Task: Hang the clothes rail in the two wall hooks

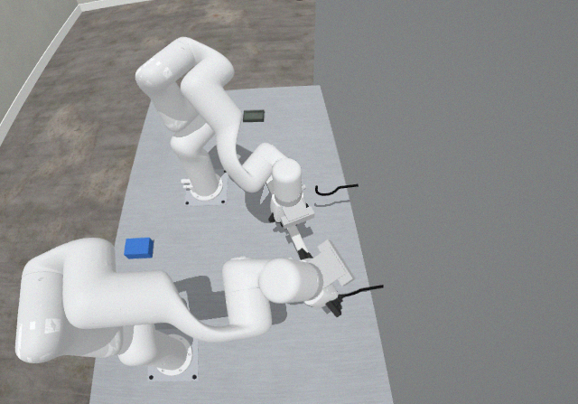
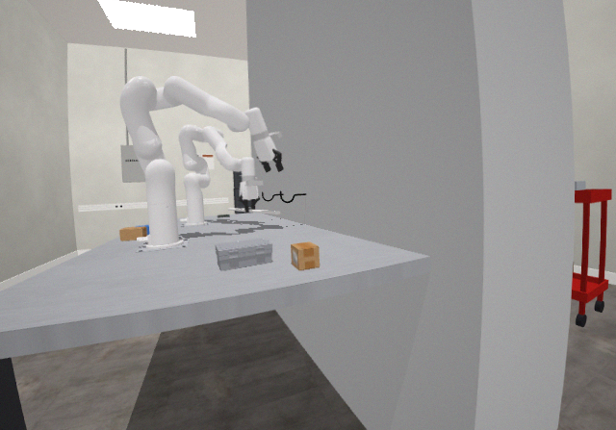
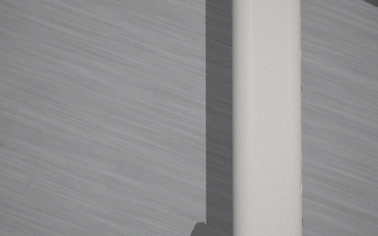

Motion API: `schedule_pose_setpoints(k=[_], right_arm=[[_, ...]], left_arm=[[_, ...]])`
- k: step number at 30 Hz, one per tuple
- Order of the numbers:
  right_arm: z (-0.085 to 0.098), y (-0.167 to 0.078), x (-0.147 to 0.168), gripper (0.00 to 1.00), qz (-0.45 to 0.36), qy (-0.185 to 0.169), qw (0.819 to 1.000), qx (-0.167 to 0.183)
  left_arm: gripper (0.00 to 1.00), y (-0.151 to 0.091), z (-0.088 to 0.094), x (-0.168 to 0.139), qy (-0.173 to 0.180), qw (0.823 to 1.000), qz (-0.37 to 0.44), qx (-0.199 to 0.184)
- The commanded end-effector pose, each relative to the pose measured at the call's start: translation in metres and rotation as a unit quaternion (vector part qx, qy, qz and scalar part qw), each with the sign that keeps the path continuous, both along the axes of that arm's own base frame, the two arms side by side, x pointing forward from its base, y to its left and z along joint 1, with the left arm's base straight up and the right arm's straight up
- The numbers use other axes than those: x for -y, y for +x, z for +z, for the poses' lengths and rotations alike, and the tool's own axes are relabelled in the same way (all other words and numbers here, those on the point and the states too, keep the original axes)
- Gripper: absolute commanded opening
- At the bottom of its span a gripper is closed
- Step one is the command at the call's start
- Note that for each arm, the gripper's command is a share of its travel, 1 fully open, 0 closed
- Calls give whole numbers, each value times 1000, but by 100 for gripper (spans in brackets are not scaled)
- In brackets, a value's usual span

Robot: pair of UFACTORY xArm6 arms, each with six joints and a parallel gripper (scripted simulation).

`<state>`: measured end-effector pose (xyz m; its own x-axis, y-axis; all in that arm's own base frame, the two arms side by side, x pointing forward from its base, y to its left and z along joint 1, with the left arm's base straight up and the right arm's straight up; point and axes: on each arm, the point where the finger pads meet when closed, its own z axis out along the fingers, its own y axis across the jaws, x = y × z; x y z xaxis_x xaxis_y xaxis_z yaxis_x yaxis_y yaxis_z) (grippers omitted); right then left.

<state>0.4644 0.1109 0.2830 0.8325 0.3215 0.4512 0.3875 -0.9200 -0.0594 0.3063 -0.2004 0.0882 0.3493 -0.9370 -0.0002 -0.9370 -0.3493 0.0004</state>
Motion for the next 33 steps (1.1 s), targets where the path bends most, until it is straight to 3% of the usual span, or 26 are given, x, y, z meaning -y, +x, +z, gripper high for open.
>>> schedule_pose_setpoints(k=[1, 33], right_arm=[[2, 2, 0, 100, -3, 2, 1000, 3], [2, 2, 0, 100, -3, 2, 1000, 3]], left_arm=[[0, 2, 1, 1, -2, 1000, 3, 4], [0, 2, 58, 1, -2, 1000, 3, 4]])
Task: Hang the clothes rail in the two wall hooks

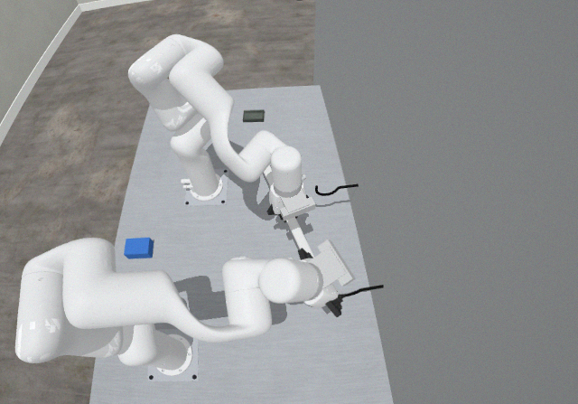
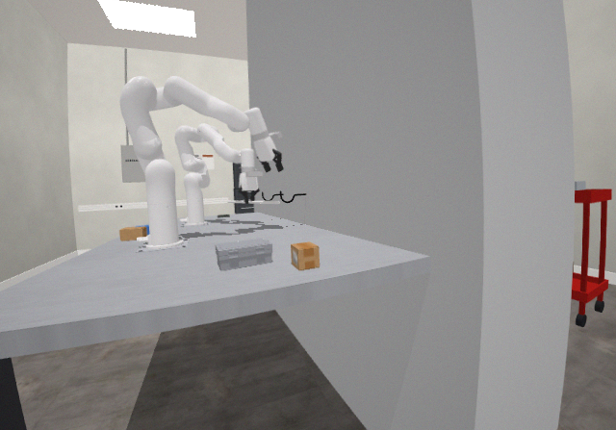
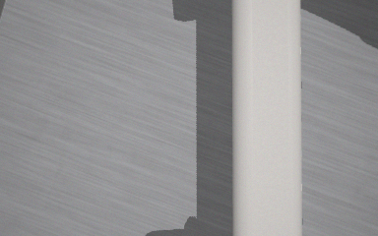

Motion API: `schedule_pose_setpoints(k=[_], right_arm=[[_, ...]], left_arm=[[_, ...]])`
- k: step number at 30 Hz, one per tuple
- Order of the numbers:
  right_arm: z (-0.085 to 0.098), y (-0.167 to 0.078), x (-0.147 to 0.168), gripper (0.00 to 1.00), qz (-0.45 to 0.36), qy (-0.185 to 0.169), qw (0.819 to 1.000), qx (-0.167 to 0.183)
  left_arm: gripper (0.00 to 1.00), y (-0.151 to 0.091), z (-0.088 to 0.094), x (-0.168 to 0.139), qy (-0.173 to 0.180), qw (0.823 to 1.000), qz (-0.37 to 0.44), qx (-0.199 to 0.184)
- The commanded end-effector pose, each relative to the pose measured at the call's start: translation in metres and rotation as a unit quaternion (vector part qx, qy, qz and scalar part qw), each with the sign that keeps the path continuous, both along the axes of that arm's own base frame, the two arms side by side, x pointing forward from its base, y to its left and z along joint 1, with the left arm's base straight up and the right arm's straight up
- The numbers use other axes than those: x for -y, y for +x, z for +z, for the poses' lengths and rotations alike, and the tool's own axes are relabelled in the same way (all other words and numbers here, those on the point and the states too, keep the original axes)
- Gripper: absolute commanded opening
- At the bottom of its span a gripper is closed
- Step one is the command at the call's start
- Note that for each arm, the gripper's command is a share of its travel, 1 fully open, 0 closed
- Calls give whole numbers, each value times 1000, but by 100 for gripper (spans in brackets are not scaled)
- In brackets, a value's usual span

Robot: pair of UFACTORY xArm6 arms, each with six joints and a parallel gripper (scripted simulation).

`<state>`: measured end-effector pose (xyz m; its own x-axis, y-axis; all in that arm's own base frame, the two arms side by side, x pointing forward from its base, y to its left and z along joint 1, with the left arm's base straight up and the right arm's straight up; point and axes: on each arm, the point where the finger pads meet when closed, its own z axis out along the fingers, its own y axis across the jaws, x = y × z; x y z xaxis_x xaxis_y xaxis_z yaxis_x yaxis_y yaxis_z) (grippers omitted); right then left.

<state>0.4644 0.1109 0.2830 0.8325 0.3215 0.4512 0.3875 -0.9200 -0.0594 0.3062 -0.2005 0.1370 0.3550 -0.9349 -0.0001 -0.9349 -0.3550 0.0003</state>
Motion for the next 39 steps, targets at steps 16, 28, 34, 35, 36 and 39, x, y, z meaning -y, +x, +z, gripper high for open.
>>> schedule_pose_setpoints(k=[16, 28, 34, 35, 36, 39], right_arm=[[2, 2, 0, 100, -3, 2, 1000, 3], [2, 2, 0, 100, -3, 2, 1000, 3], [2, 2, 0, 100, -3, 2, 1000, 3], [2, 2, 0, 100, -3, 2, 1000, 3], [2, 2, 0, 100, -3, 2, 1000, 3], [2, 2, 0, 100, -3, 2, 1000, 3]], left_arm=[[0, 2, 37, 1, -2, 1000, 0, 4], [0, 2, 61, 1, -2, 1000, 0, 4], [0, 2, 69, 1, -2, 1000, 0, 4], [0, 2, 71, 1, -2, 1000, 0, 4], [0, 2, 73, 1, -2, 1000, 0, 4], [0, 2, 79, 1, -2, 1000, 0, 4]])
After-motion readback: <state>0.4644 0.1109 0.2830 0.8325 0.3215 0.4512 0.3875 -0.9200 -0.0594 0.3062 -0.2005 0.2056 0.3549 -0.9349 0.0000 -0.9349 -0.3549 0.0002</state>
